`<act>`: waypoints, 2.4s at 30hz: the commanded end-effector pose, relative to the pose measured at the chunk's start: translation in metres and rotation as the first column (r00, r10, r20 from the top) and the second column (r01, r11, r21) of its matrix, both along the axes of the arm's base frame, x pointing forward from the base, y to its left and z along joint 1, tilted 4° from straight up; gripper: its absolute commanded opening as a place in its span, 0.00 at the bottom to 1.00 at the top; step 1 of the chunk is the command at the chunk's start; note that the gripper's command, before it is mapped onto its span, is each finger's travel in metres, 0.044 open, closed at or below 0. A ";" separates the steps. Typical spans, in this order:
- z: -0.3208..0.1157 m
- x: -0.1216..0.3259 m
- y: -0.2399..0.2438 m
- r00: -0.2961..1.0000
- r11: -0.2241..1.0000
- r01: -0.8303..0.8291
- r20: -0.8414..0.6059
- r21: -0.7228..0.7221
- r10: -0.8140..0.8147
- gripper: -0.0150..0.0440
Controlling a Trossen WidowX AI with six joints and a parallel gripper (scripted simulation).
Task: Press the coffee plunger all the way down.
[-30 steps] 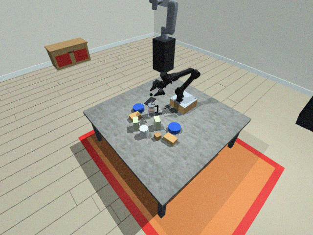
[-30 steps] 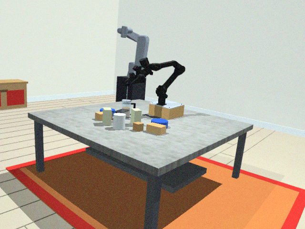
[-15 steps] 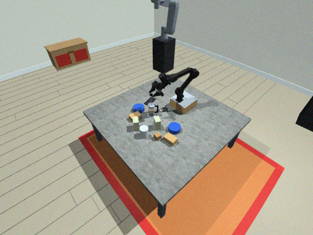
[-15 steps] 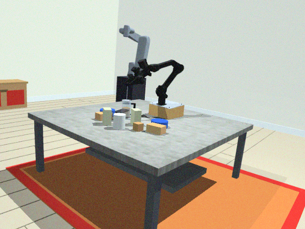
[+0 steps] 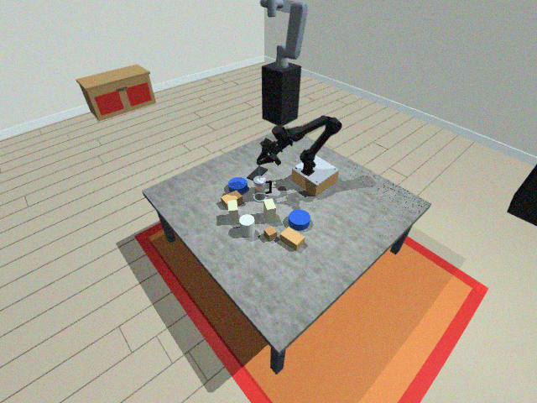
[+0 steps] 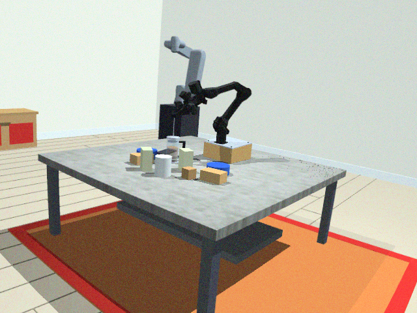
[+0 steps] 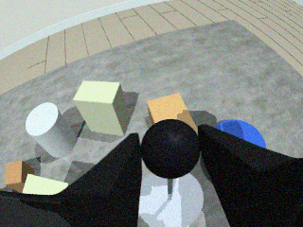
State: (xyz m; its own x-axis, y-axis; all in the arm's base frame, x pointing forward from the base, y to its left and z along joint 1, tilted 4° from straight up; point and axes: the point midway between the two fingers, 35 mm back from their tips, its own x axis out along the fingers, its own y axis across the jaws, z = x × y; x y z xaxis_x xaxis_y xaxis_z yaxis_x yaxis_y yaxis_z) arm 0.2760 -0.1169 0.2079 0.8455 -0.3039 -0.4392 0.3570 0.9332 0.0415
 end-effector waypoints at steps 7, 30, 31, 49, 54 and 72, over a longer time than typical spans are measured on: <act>-0.007 0.003 -0.001 1.000 1.000 0.003 0.003 0.003 -0.003 0.47; -0.044 0.013 -0.004 1.000 1.000 0.003 0.004 0.003 -0.003 0.47; -0.045 0.014 -0.004 1.000 1.000 0.003 0.004 0.003 -0.003 0.47; -0.075 0.021 -0.005 1.000 1.000 0.003 0.004 0.003 -0.003 0.47; -0.082 0.023 -0.005 1.000 1.000 0.003 0.004 0.003 -0.003 0.47; -0.095 0.038 -0.009 1.000 1.000 0.003 0.005 0.003 -0.003 0.47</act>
